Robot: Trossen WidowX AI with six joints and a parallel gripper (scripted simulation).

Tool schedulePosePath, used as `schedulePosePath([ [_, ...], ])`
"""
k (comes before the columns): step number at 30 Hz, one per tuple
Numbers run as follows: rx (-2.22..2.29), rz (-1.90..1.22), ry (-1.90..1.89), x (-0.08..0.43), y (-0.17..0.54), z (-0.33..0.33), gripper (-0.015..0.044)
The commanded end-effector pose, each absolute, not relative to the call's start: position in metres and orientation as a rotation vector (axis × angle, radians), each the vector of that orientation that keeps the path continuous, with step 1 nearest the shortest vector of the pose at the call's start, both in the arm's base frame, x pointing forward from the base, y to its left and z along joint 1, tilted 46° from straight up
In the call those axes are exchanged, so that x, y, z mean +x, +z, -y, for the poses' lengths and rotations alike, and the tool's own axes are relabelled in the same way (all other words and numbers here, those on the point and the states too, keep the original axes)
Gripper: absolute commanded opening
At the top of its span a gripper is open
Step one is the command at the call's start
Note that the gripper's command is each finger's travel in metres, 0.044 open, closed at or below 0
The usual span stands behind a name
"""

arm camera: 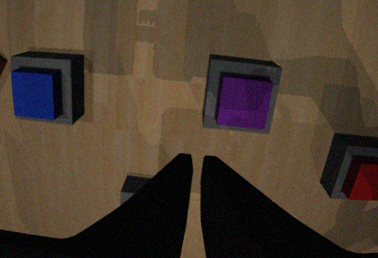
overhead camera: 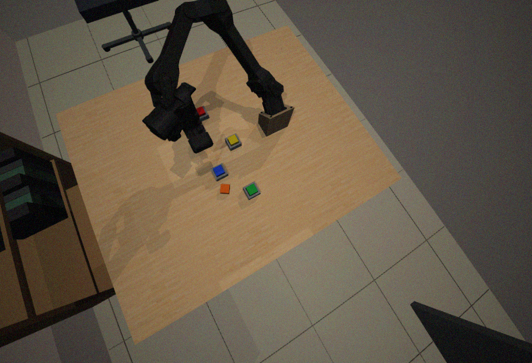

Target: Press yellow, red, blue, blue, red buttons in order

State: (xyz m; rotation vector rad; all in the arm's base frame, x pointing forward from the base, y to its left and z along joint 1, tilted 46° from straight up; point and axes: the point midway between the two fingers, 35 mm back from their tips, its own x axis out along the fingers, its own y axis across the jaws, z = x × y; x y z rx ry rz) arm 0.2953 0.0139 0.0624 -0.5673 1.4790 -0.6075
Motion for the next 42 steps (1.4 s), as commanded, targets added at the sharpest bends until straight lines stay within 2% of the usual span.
schedulePosePath([
  [1, -0.582, -1.480, -0.609, 0.279, 0.106, 0.031, 0.0020],
  [6, -0.598, -1.478, -0.636, 0.243, 0.153, 0.083, 0.0020],
  [13, -0.601, -1.478, -0.641, 0.237, 0.158, 0.090, 0.0020],
  [19, -0.602, -1.477, -0.643, 0.237, 0.117, 0.132, 0.0020],
  [42, -0.603, -1.476, -0.644, 0.236, 0.096, 0.154, 0.0020],
])
